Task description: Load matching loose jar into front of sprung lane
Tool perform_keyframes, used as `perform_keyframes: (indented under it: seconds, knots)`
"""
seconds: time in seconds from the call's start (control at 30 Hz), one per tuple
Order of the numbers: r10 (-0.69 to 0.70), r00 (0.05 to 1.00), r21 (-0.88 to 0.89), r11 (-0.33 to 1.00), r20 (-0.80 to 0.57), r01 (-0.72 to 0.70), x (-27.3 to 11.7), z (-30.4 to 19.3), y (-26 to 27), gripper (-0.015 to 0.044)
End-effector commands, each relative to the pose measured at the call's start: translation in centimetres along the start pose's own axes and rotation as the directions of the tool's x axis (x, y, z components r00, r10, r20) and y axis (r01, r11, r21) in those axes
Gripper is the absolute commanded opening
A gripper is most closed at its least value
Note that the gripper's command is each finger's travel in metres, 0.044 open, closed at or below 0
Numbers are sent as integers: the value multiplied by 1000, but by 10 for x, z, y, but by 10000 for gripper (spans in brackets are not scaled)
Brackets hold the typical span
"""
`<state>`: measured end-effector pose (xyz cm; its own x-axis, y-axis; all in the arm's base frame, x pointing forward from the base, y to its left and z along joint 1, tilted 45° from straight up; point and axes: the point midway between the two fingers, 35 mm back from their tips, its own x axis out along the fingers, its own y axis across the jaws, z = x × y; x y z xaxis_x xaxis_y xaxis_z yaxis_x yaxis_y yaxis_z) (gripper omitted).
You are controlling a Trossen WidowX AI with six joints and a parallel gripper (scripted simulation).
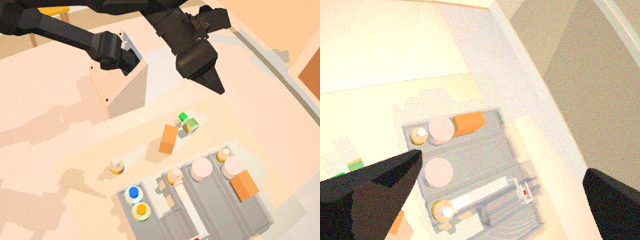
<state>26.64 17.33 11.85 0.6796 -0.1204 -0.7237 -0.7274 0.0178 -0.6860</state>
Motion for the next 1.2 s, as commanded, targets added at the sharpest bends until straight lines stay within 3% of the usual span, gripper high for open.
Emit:
perform_keyframes:
  seconds: [0.0, 0.27, 0.5, 1.17]
  knots:
    - [61, 976, 250, 968, -210, -7, 30, -69, -6, 440]
    - [242, 834, 627, 764, -496, 151, 48, -195, 8, 440]
    - [445, 621, 749, 527, -646, 401, 32, -288, 45, 440]
    - [463, 598, 749, 506, -654, 427, 58, -316, 63, 440]
